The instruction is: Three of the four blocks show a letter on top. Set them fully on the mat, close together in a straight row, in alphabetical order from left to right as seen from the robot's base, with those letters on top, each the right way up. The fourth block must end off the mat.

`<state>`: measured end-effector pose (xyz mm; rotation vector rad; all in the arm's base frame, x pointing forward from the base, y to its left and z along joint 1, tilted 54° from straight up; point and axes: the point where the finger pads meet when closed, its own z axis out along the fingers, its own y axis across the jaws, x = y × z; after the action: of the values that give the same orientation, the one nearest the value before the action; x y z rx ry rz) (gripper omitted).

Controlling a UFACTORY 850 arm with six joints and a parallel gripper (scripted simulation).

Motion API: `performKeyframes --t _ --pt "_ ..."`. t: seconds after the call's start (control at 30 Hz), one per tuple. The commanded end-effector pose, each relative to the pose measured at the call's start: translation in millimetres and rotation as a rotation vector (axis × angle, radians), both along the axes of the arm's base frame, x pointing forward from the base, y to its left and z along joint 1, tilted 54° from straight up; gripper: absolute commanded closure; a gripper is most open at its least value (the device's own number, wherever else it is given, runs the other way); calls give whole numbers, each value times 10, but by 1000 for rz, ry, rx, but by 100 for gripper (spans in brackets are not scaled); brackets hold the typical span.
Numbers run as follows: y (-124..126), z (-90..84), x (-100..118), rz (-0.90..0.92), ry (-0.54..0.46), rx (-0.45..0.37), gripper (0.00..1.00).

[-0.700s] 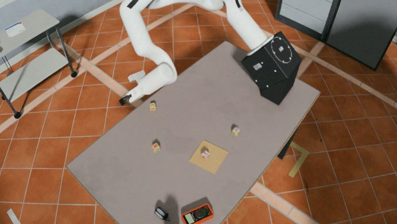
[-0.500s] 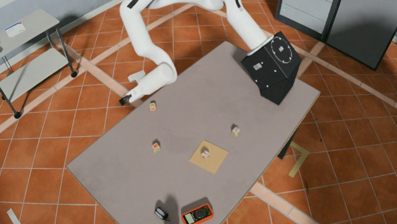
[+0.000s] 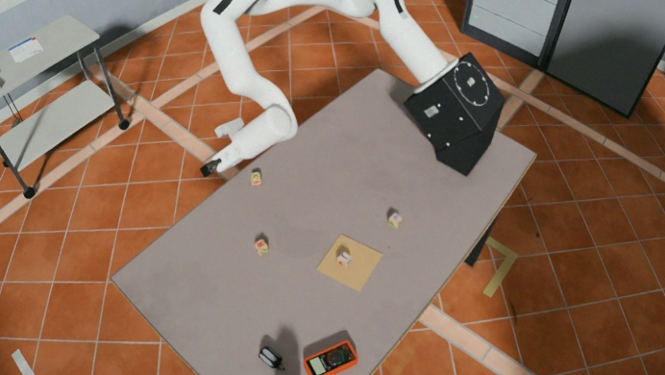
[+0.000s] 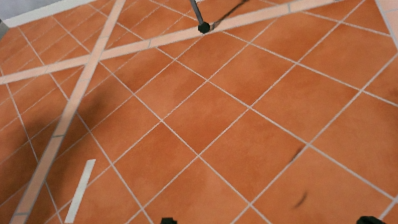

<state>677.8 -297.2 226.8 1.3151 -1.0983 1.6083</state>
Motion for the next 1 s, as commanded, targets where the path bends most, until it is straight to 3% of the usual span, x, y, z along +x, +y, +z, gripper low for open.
performKeyframes --t 0.0,0.33,0.4,0.43,0.9,0.97 --pt "330 -495 -18 2 8 93 0" --pt "950 -1386 -188 -16 21 256 0" --pt "950 -1386 -188 -16 21 256 0" --pt "1140 -1647 -273 -26 24 302 0" --pt "1987 -2769 -840 -99 31 490 0" --pt "1987 -2769 -840 -99 31 490 0"
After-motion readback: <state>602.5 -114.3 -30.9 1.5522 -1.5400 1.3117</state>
